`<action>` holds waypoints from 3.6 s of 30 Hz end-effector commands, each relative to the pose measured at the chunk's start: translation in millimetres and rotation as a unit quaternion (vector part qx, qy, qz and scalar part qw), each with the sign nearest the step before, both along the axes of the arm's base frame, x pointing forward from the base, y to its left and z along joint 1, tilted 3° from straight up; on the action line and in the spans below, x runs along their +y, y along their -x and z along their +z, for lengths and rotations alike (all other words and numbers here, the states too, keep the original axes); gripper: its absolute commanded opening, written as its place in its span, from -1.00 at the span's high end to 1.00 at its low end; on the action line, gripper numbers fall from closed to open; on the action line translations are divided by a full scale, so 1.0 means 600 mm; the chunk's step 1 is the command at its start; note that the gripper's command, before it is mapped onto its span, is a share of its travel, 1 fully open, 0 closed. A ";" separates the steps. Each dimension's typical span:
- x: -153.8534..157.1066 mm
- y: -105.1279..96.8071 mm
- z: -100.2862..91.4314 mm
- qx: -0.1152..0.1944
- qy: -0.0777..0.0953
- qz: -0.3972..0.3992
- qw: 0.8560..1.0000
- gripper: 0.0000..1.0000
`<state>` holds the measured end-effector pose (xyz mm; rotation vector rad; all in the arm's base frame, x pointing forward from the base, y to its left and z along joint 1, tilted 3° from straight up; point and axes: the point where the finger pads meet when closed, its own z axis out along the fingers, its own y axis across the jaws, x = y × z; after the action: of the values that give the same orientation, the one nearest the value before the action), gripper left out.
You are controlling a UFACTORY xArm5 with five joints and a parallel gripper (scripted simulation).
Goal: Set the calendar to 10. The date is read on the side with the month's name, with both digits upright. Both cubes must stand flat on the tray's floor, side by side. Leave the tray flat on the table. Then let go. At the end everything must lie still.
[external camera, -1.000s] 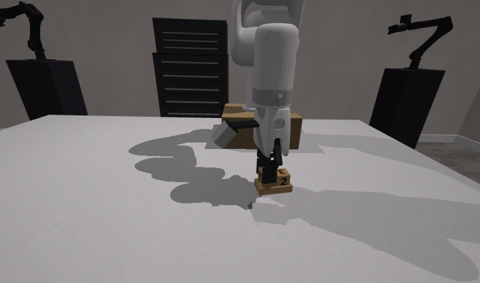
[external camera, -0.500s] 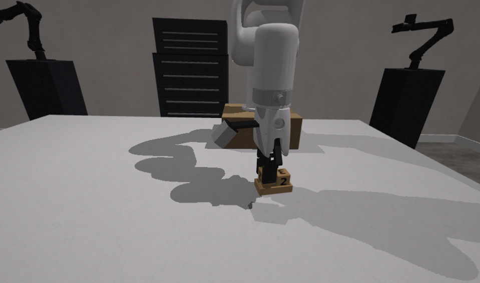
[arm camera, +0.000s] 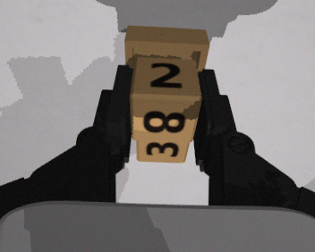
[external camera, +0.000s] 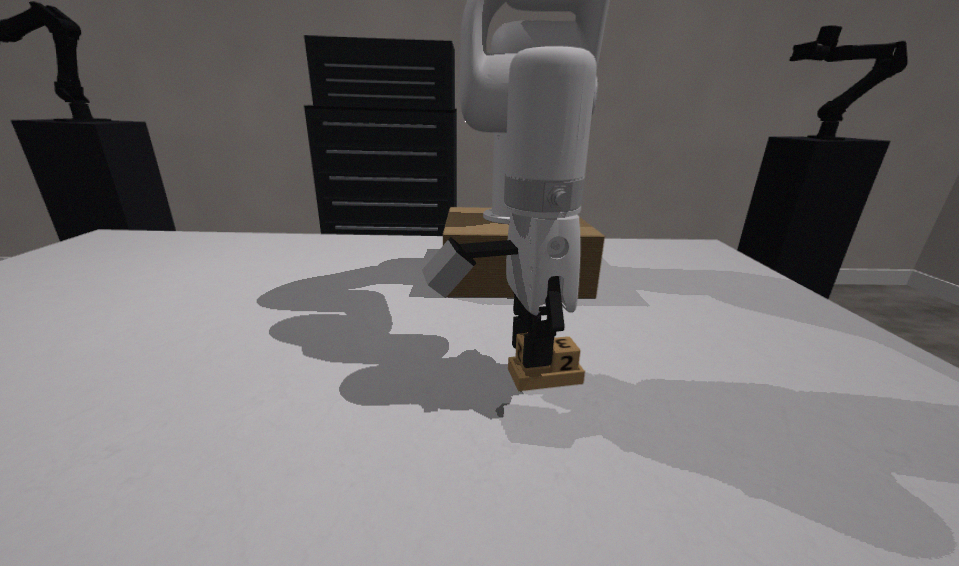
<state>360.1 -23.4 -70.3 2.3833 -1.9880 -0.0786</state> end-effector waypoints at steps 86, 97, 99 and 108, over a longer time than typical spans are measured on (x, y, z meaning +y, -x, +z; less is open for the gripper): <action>0.001 -0.001 -0.016 -0.001 0.000 0.000 1.000 0.43; 0.001 -0.001 -0.016 -0.001 0.000 0.000 1.000 0.43; 0.001 -0.001 -0.016 -0.001 0.000 0.000 1.000 0.43; 0.001 -0.001 -0.016 -0.001 0.000 0.000 1.000 0.43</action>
<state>359.4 -22.5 -80.5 2.3833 -1.9879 -0.0785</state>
